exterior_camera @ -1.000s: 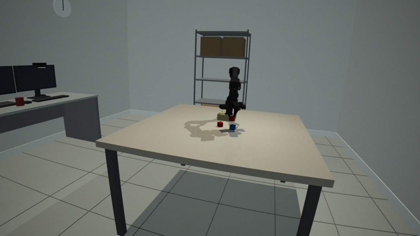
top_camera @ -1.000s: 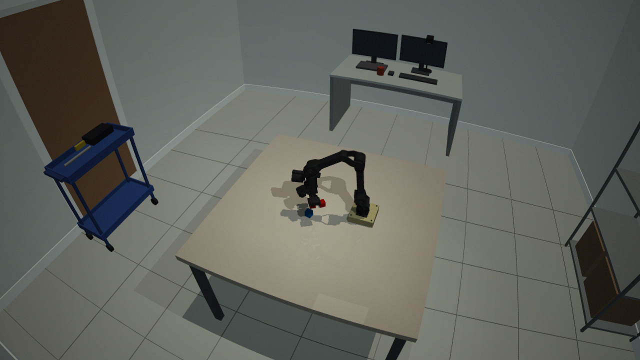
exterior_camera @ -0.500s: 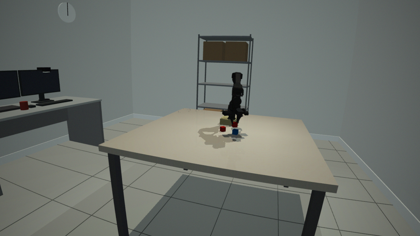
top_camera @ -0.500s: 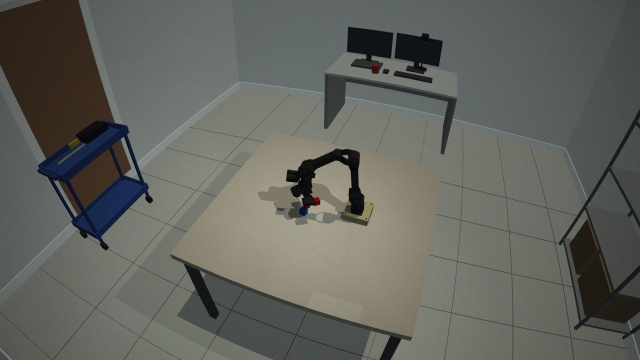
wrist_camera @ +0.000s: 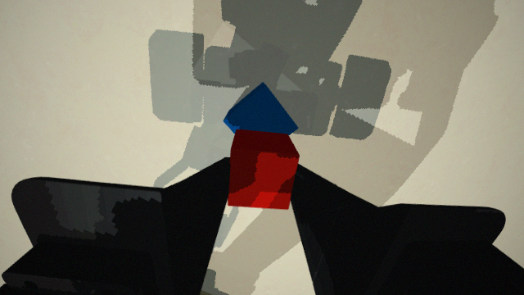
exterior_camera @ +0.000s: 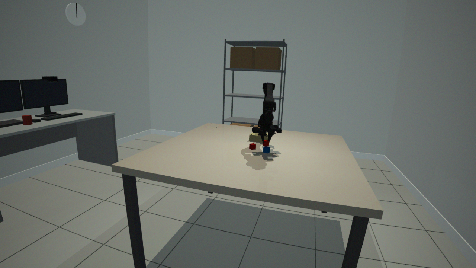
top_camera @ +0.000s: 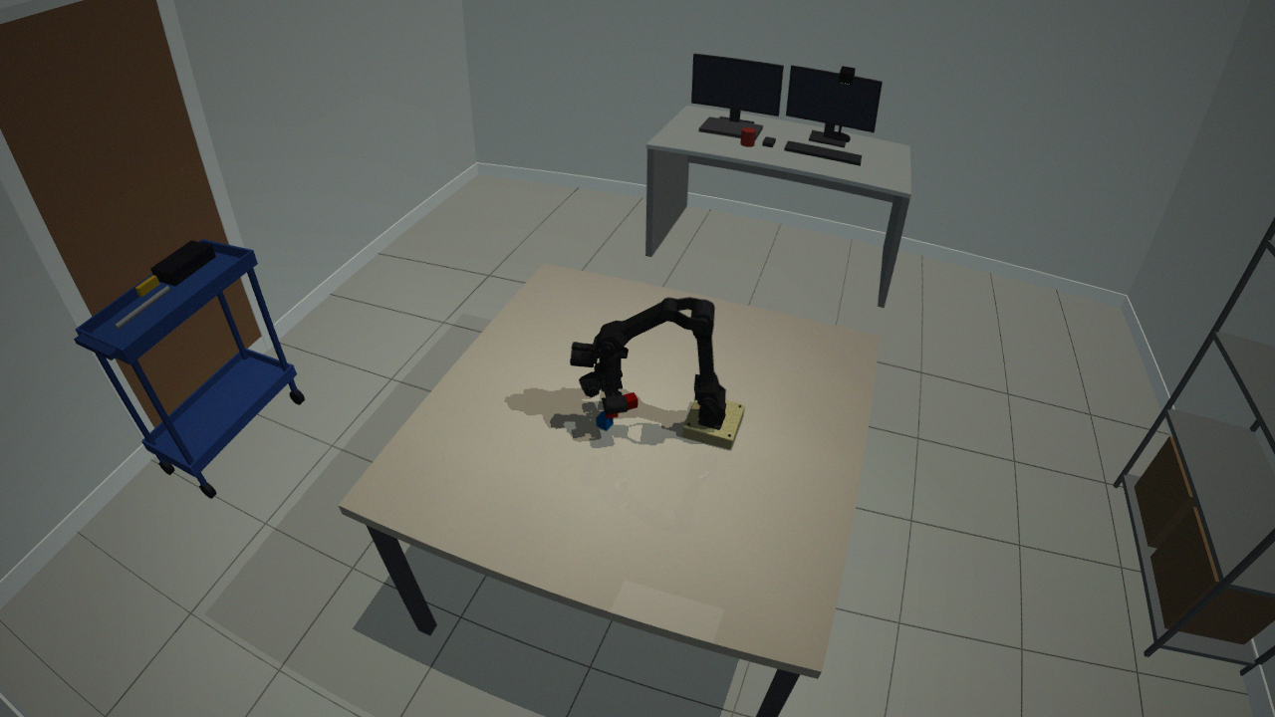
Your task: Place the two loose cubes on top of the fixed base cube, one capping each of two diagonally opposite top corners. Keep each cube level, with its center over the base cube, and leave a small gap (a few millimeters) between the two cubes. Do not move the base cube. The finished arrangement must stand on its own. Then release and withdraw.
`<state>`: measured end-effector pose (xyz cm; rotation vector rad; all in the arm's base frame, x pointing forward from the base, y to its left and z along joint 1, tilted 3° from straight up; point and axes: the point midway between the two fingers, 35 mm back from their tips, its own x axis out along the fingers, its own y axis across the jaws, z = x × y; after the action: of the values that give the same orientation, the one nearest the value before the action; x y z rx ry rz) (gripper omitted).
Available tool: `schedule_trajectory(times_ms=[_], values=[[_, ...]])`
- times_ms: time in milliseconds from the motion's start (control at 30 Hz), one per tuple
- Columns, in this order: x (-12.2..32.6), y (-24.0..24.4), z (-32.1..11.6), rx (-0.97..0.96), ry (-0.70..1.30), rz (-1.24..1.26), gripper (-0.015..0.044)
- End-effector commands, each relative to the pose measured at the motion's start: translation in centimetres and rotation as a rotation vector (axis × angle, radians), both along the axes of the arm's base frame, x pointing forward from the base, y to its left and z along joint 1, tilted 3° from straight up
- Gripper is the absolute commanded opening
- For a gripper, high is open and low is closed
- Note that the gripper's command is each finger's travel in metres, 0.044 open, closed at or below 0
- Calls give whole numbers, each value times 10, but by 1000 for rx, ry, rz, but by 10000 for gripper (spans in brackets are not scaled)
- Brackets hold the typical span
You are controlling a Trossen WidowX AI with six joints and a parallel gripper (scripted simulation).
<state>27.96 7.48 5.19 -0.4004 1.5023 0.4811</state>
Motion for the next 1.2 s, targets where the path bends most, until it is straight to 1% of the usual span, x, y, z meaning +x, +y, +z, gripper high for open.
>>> schedule_trajectory(times_ms=[0, 667, 800, 967, 1167], values=[[-1, 0, -2, 2, 5, -2, 105], [-1, 0, -3, 2, 5, -5, 105], [-1, 0, -3, 2, 5, -5, 205], [-1, 0, -3, 2, 5, -5, 205], [0, -1, 10, 0, 2, -1, 205]])
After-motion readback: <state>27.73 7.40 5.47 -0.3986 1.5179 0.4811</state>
